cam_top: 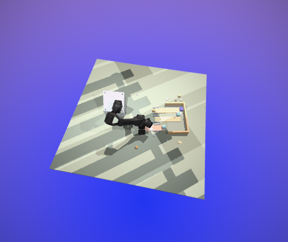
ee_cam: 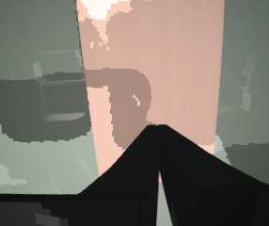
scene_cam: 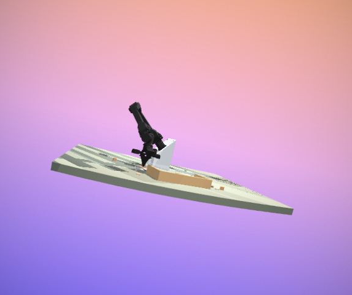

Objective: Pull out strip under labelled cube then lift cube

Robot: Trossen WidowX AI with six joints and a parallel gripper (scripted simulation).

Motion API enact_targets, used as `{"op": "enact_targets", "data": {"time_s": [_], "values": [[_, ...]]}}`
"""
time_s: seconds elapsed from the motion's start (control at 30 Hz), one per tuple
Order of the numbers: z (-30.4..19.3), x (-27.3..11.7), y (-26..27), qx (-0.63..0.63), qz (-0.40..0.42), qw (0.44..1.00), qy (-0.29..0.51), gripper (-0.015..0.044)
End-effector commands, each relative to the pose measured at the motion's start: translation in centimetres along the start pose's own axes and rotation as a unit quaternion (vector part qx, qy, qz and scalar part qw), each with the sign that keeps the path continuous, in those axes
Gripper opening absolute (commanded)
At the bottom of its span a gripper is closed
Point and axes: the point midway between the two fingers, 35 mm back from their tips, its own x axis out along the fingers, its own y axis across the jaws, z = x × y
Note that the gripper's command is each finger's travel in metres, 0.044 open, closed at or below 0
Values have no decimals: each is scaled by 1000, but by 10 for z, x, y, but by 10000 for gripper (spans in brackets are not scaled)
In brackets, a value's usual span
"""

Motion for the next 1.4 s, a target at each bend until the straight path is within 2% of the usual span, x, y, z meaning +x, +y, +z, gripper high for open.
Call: {"op": "enact_targets", "data": {"time_s": [0.0, 1.3, 1.37], "values": [[-13, 5, 2, -3, 4, 1000, 14, 0], [-24, 4, 3, -3, 4, 1000, 14, 0], [-16, -6, 1, -1, 2, 1000, 3, 0]]}}
